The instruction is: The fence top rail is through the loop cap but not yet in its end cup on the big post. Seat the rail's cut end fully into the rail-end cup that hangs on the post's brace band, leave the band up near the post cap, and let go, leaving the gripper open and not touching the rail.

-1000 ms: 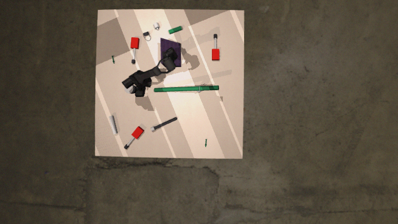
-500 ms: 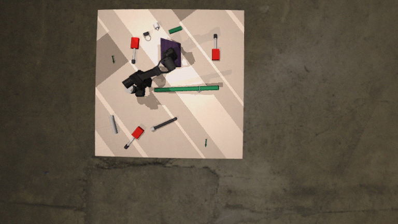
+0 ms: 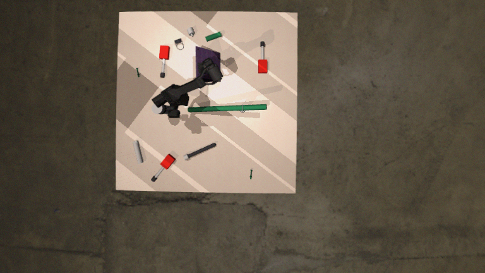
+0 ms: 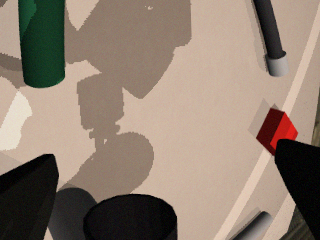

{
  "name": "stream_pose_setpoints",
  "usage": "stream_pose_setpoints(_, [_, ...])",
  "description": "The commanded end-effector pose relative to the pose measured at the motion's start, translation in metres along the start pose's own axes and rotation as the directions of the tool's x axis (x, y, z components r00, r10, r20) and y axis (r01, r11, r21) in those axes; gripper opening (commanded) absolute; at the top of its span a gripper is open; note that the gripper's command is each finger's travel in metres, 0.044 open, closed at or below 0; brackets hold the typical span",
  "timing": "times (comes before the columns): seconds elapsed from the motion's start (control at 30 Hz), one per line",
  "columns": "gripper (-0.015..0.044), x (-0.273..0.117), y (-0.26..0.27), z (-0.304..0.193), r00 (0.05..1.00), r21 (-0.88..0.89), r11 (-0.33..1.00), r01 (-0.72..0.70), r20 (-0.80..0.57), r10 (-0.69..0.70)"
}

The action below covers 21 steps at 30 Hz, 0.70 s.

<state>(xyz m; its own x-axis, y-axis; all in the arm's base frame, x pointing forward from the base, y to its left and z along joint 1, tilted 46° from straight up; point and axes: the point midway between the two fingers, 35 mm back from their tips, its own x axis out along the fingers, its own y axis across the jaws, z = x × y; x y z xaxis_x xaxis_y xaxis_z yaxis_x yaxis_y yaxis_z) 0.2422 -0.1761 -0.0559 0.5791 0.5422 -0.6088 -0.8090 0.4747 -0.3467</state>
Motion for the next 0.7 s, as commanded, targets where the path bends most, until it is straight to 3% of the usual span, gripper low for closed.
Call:
stream_pose_setpoints(0.0, [0.0440, -0.008, -0.005, 0.008, 1.000, 0.128, 0.992, 0.000, -0.002, 0.000])
stream_pose_setpoints(0.17, [0.0440, -0.036, -0.020, 0.042, 1.000, 0.571, 0.821, 0.005, -0.011, 0.001])
stream_pose_setpoints(0.33, [0.0440, -0.063, -0.028, 0.079, 1.000, 0.886, 0.464, 0.017, -0.020, 0.002])
stream_pose_setpoints(0.47, [0.0440, -0.083, -0.030, 0.111, 1.000, 0.995, 0.097, 0.026, -0.027, 0.003])
stream_pose_setpoints(0.53, [0.0440, -0.088, -0.029, 0.121, 1.000, 0.999, -0.019, 0.029, -0.029, 0.003])
stream_pose_setpoints(0.67, [0.0440, -0.089, -0.029, 0.123, 1.000, 0.999, -0.043, 0.029, -0.029, 0.004])
